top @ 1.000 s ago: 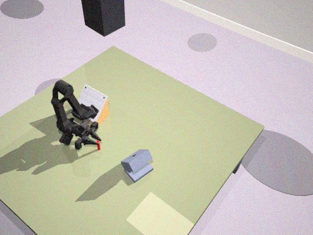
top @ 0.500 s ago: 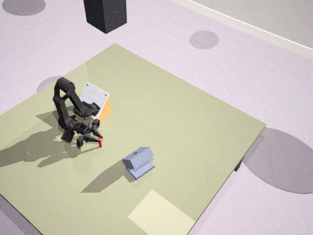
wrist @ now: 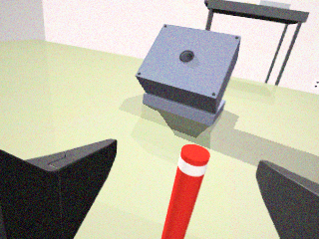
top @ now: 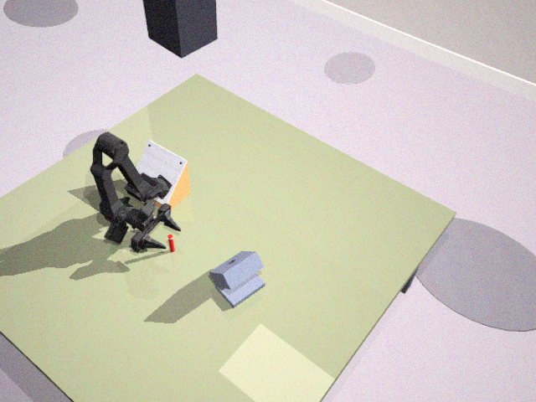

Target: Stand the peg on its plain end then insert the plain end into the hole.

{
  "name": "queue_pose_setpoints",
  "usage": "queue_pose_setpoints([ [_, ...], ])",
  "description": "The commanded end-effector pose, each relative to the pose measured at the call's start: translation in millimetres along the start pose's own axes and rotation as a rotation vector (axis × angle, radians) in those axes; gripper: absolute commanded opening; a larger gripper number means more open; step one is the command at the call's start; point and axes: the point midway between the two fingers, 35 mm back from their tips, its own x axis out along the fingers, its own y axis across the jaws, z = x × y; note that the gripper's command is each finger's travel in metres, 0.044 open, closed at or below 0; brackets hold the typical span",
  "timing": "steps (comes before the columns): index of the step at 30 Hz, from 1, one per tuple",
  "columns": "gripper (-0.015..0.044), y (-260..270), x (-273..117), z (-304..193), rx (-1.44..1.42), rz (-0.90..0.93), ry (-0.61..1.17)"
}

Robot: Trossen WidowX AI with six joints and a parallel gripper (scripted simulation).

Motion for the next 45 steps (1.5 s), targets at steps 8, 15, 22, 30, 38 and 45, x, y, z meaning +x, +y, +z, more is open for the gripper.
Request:
queue_pose_setpoints([
  [8, 0.044, -3.5, -0.7, 3.8, 0.001, 0.0, 0.0],
  [15, 0.044, -29.4, -9.6, 56.6, -0.003, 0.002, 0.002],
  [22, 0.044, -24.7, -19.4, 123.3, -0.003, 0.004, 0.006],
  [30, 0.044, -7.0, -24.6, 159.6, -0.003, -0.001, 0.0],
  [38, 0.044, -0.2, -26.0, 154.8, 0.109, 0.1, 0.026],
  [45, 0.044, 11.1, -29.0, 146.5, 0.271, 0.256, 0.096],
])
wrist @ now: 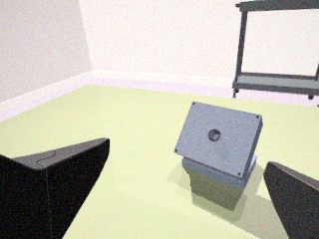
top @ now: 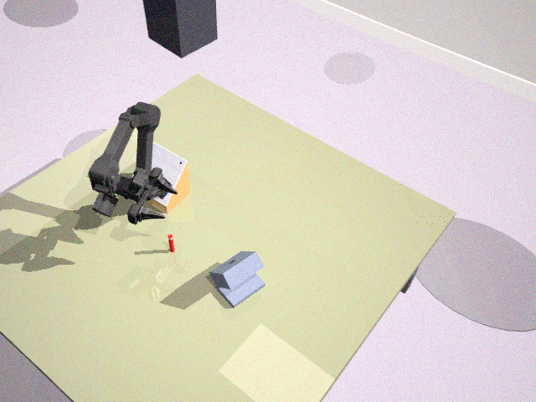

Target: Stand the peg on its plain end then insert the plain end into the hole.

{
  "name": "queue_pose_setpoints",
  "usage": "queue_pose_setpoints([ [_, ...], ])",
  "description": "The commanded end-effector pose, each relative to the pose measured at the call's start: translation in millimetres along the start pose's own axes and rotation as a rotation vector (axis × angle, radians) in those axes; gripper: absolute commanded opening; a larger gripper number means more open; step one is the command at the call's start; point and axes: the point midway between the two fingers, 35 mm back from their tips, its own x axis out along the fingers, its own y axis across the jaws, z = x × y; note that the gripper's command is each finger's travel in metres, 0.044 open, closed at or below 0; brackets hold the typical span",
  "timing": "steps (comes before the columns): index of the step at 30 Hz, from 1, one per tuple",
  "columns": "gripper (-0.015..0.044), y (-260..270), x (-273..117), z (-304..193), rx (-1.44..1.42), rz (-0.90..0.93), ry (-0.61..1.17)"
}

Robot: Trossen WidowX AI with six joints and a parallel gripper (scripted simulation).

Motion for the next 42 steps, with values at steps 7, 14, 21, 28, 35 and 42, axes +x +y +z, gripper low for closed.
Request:
queue_pose_setpoints([
  [7, 0.044, 14.4, -3.9, -14.6, 0.258, 0.223, 0.151],
  [14, 0.044, 24.3, -8.0, -27.8, 0.387, 0.359, 0.298],
  [21, 0.044, 31.4, -13.5, -42.0, 0.482, 0.468, 0.481],
  [28, 0.044, 34.2, -19.3, -56.7, 0.534, 0.535, 0.692],
  [35, 0.044, 31.4, -23.5, -70.5, 0.539, 0.546, 0.914],
  [42, 0.044, 23.0, -23.8, -81.7, 0.498, 0.495, 1.12],
])
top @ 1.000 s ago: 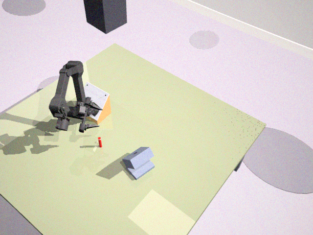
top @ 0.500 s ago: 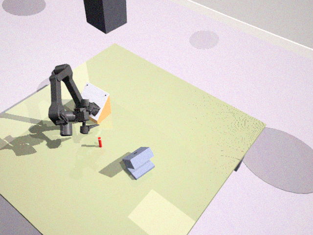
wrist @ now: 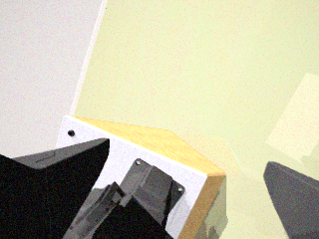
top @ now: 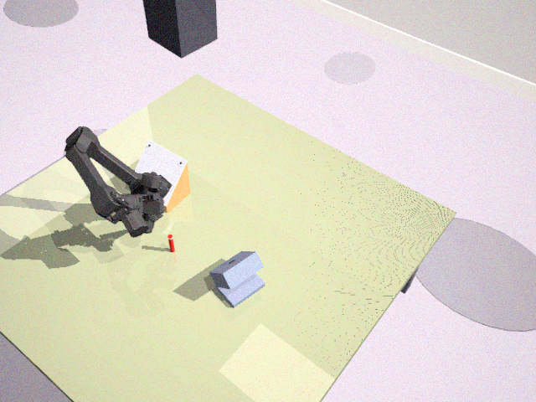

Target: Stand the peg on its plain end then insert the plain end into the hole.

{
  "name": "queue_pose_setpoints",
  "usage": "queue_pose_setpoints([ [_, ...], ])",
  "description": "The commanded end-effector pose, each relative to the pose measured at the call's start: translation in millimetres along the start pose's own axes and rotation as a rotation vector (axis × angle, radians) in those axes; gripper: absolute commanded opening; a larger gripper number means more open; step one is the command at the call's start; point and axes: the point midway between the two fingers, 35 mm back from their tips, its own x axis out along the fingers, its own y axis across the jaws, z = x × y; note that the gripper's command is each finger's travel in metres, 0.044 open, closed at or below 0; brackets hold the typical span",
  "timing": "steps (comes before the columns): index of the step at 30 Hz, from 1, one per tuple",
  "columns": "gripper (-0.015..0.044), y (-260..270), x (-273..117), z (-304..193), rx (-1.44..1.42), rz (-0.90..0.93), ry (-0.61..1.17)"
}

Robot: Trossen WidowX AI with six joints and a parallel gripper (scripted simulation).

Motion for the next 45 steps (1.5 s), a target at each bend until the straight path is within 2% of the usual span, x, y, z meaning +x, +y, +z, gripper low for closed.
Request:
queue_pose_setpoints([
  [1, 0.044, -10.1, 0.2, 0.2, 0.04, -0.074, 0.11],
  [15, 0.044, -37.7, -6.8, 17.8, 0.084, -0.422, 0.314],
  [32, 0.044, -45.0, -20.9, 70.0, 0.049, -0.858, 0.243],
  [45, 0.044, -45.9, -20.8, 72.3, 0.04, -0.875, 0.237],
])
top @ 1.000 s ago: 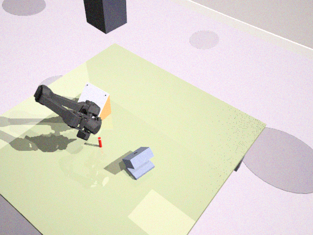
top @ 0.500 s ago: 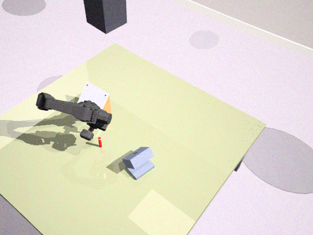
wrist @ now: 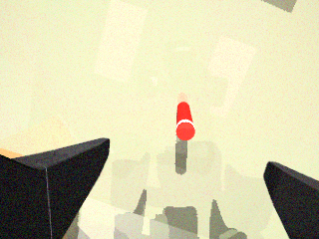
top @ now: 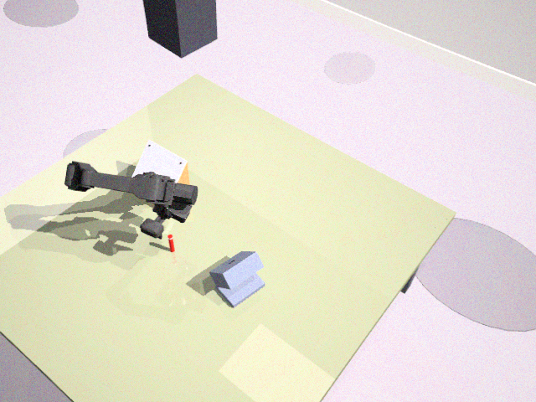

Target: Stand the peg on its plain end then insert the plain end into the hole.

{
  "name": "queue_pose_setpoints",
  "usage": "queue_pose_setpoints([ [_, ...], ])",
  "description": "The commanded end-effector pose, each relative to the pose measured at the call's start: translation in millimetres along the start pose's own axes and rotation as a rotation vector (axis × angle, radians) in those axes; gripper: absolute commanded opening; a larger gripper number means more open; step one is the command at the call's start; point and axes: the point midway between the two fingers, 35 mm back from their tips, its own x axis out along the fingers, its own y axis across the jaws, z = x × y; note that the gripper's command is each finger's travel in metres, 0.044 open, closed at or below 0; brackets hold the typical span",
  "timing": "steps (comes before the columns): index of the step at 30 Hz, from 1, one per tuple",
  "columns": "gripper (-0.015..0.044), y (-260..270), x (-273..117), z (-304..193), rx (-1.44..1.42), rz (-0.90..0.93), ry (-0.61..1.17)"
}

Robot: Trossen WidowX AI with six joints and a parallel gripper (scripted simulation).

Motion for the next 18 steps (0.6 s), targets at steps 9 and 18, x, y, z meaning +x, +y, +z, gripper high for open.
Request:
queue_pose_setpoints([
  [9, 0.044, -0.6, 19.6, 0.8, -0.088, -0.01, 0.002],
  [18, 0.044, -0.1, 30.1, 2.1, -0.088, -0.006, 0.001],
])
